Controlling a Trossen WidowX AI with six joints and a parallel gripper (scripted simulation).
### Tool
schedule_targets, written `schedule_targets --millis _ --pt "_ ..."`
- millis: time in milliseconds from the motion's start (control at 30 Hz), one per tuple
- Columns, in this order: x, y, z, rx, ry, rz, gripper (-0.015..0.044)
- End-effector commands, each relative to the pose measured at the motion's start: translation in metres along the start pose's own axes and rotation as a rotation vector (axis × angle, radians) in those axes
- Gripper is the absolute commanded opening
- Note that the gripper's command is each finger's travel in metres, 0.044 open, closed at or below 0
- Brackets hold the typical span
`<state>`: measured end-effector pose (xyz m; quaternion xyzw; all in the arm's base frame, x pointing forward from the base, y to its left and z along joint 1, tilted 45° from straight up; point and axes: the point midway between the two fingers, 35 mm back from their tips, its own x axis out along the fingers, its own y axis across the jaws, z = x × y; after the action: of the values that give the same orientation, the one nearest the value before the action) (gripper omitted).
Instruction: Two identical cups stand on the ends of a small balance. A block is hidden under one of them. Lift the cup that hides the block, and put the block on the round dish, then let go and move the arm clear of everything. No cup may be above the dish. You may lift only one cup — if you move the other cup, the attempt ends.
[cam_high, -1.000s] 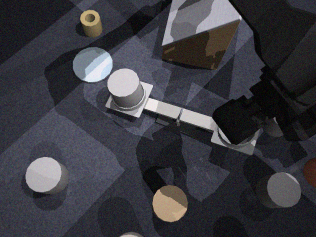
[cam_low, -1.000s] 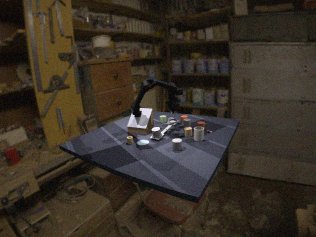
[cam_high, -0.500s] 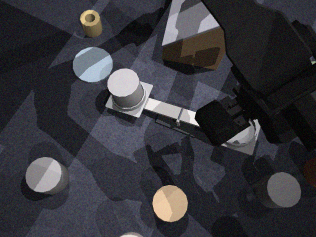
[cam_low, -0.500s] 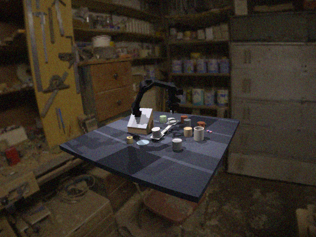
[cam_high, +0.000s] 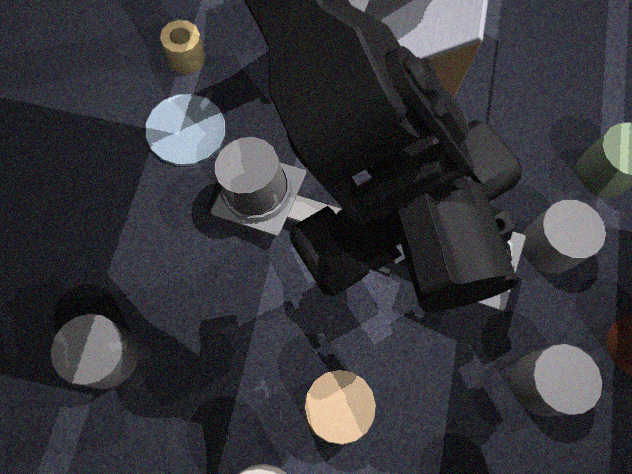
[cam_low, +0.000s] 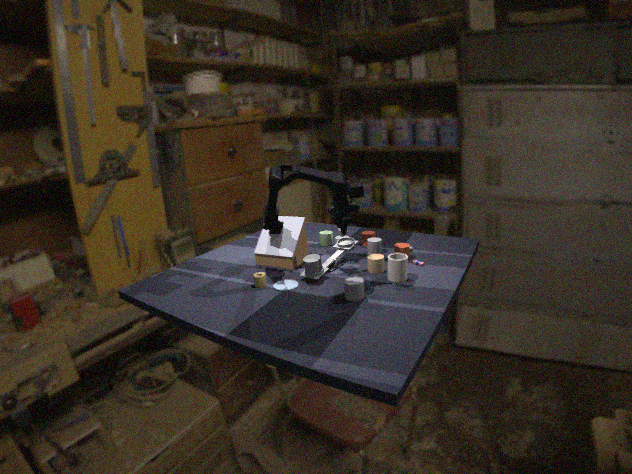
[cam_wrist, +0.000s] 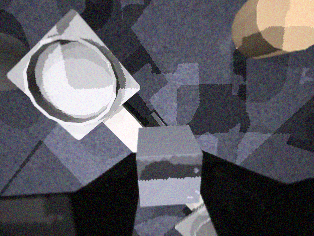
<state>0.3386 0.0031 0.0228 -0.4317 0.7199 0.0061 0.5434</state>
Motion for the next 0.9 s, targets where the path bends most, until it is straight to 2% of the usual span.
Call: schedule_targets --millis 0,867 --pt "0.001 -0.018 -0.015 0.005 -0.024 0.008 0.0000" --pt "0.015 -0.087 -0.102 0.001 -0.093 -0.008 0.0000"
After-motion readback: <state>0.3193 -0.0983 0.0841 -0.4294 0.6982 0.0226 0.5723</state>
